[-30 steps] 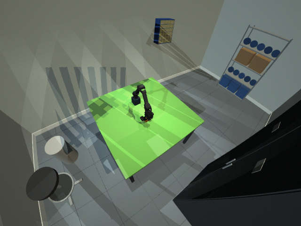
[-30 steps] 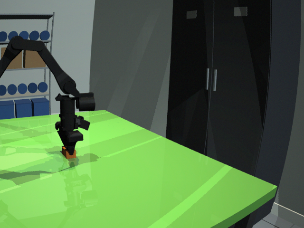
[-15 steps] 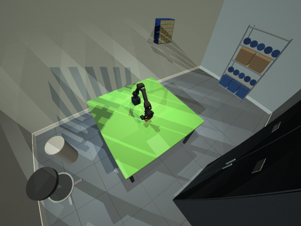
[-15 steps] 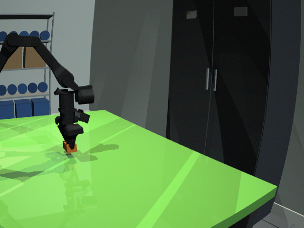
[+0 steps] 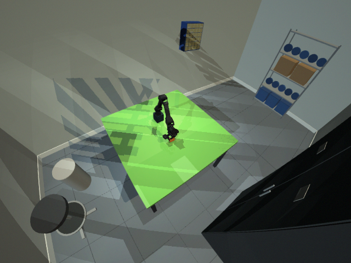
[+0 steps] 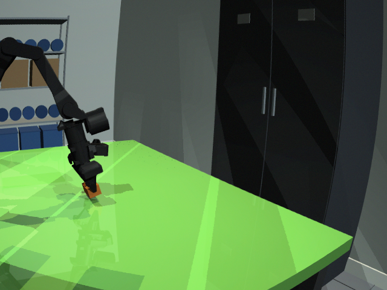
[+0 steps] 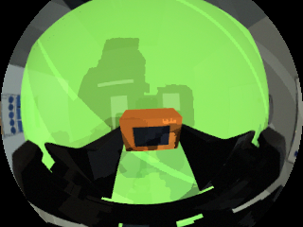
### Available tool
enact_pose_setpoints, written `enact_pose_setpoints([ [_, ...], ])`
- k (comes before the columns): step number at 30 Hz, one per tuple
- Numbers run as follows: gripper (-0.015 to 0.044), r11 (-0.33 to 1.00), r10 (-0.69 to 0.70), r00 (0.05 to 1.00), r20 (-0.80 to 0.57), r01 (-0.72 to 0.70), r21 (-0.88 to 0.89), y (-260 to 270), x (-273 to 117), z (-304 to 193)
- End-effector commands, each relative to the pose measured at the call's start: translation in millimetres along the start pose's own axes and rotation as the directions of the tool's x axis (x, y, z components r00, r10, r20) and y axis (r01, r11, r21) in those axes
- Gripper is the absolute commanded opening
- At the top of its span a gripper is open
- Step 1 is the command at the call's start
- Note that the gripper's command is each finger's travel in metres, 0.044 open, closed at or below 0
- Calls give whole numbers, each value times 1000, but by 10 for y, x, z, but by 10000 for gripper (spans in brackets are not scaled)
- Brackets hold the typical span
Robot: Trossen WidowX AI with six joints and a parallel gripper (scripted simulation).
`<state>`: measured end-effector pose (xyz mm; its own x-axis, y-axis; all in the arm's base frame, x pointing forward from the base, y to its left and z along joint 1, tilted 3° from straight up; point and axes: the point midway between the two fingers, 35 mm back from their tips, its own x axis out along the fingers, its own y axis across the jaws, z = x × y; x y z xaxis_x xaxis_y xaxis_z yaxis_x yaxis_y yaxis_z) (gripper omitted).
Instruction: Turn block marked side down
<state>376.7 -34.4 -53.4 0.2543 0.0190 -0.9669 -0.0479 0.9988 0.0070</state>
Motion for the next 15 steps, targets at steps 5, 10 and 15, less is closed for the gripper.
enact_pose_setpoints([
  [5, 0, 1000, 5, 992, 129, -5, -4, 6, -25, -30],
  [10, 0, 1000, 5, 978, 207, -4, -7, 10, -52, -54],
  [15, 0, 1000, 4, 962, 273, -2, -10, 15, -90, -81],
])
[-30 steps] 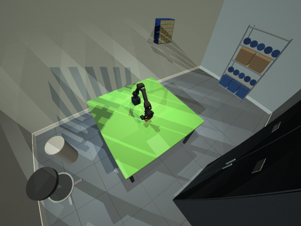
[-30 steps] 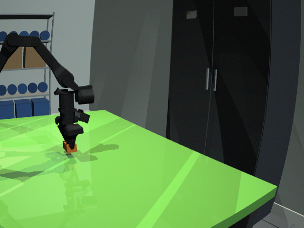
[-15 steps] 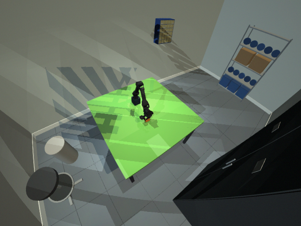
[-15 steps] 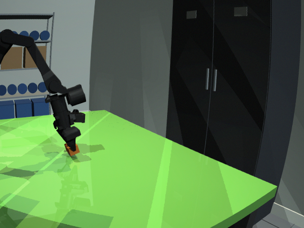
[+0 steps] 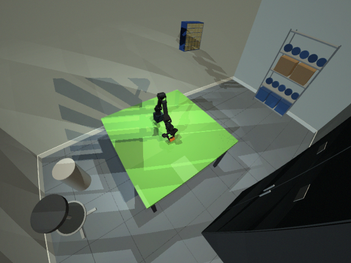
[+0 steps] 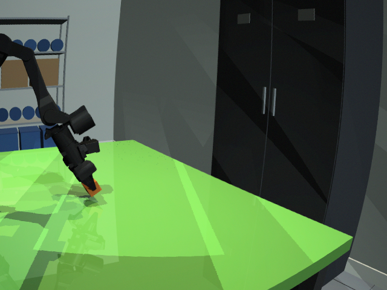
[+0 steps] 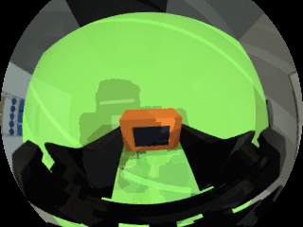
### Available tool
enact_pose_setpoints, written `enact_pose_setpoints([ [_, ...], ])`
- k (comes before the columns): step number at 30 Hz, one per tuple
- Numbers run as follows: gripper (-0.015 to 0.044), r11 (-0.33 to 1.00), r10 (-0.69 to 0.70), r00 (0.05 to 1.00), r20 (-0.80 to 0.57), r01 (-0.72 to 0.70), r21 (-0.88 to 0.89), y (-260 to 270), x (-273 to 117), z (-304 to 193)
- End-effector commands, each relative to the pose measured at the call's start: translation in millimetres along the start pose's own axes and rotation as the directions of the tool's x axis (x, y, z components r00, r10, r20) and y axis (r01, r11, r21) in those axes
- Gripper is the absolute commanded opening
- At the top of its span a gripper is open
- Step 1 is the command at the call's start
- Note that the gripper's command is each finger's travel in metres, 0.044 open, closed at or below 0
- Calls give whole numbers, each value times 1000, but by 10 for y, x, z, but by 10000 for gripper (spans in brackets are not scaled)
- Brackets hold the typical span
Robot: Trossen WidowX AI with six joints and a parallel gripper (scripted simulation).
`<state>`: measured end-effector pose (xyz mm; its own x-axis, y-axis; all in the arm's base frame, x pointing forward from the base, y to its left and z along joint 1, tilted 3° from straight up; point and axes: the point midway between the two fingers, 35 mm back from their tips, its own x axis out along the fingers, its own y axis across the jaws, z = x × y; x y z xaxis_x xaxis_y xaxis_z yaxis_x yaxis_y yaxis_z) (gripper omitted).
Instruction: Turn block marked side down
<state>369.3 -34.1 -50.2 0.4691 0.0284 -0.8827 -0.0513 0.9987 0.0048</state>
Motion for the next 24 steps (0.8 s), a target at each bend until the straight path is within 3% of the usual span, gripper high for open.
enact_pose_setpoints([
  [1, 0, 1000, 4, 999, 48, -4, -5, 9, -45, -8],
  [6, 0, 1000, 4, 998, 57, -4, -4, 7, -25, -7],
  [24, 0, 1000, 3, 951, 308, -5, 5, -24, 308, -39],
])
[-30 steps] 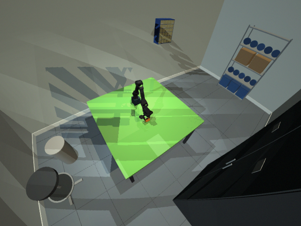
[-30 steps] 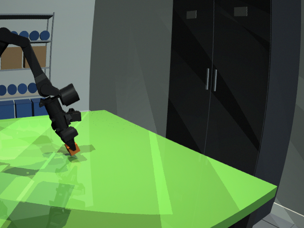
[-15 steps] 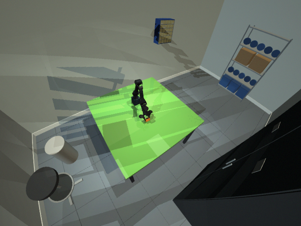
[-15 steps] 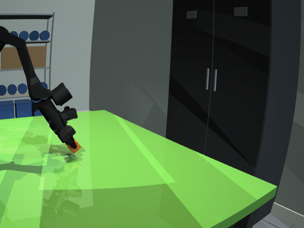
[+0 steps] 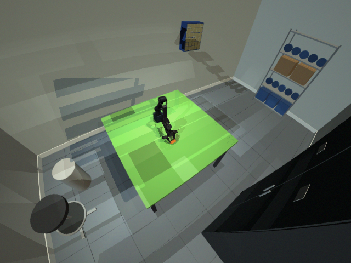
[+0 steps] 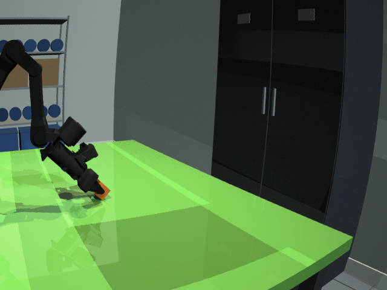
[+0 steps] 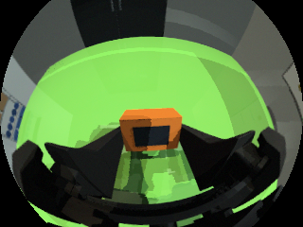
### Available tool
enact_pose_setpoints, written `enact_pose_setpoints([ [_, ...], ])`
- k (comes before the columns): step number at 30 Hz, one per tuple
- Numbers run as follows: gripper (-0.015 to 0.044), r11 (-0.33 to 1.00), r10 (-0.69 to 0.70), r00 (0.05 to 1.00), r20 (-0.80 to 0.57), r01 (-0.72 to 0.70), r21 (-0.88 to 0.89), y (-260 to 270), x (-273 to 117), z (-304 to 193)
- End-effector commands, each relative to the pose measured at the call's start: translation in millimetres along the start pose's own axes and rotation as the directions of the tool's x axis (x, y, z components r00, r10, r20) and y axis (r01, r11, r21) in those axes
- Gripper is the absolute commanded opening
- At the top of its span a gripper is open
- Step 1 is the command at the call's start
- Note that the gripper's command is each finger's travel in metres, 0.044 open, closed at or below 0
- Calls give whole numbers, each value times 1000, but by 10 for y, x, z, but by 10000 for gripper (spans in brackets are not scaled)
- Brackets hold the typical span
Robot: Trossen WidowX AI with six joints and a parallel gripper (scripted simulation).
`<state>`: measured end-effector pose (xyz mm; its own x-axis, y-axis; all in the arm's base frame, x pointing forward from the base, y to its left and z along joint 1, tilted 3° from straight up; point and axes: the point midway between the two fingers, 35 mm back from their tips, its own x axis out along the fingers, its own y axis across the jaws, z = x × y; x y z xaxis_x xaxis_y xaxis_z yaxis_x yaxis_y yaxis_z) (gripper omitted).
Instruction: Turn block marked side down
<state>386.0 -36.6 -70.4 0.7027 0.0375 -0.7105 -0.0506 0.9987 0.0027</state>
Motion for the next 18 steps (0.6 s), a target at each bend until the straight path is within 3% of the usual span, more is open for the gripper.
enact_pose_setpoints([
  [1, 0, 1000, 5, 999, 36, -6, 8, 10, 30, -109],
  [18, 0, 1000, 7, 962, 273, -8, 1, 35, -60, -205],
])
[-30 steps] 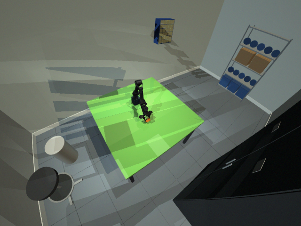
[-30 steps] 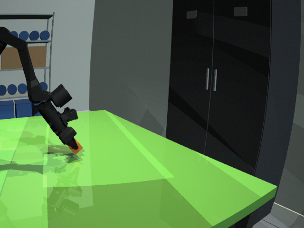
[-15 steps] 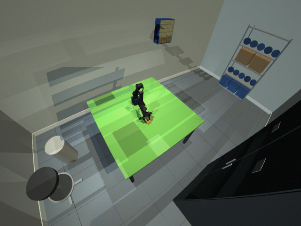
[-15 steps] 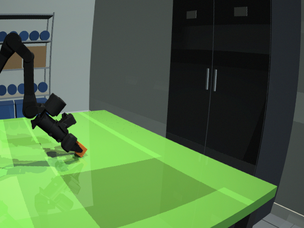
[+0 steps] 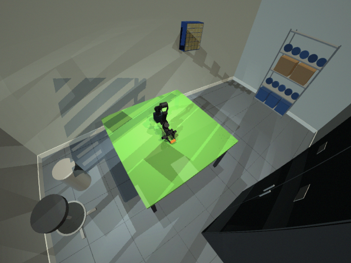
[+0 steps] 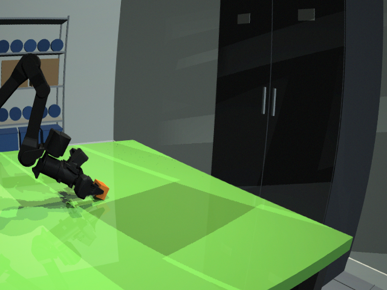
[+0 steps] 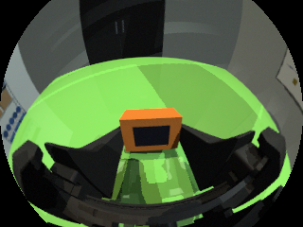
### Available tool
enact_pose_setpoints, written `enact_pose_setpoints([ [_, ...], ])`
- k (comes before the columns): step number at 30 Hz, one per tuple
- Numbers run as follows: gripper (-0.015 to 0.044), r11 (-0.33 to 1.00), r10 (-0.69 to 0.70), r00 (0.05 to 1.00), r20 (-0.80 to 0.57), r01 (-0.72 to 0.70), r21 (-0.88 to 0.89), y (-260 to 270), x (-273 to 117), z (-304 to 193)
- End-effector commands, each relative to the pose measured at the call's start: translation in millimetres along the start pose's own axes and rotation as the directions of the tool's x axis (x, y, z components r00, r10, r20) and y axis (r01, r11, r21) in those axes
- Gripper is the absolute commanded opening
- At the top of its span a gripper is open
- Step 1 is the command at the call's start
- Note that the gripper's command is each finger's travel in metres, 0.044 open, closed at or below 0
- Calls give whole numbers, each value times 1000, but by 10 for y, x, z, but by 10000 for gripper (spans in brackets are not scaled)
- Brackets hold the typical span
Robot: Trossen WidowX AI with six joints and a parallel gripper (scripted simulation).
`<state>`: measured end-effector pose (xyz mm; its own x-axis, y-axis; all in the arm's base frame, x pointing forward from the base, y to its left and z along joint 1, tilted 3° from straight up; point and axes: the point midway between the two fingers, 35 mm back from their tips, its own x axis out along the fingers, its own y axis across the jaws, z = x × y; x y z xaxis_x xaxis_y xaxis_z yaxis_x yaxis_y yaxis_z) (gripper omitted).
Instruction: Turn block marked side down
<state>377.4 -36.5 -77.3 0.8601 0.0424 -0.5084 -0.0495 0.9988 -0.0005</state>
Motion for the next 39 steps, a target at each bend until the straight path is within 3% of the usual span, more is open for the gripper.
enact_pose_setpoints([
  [1, 0, 1000, 10, 999, 33, -10, 4, 33, -88, -80],
  [22, 0, 1000, 9, 997, 81, -9, -1, 41, -151, -44],
  [39, 440, 1000, 9, 997, 81, -9, -1, 41, -151, -44],
])
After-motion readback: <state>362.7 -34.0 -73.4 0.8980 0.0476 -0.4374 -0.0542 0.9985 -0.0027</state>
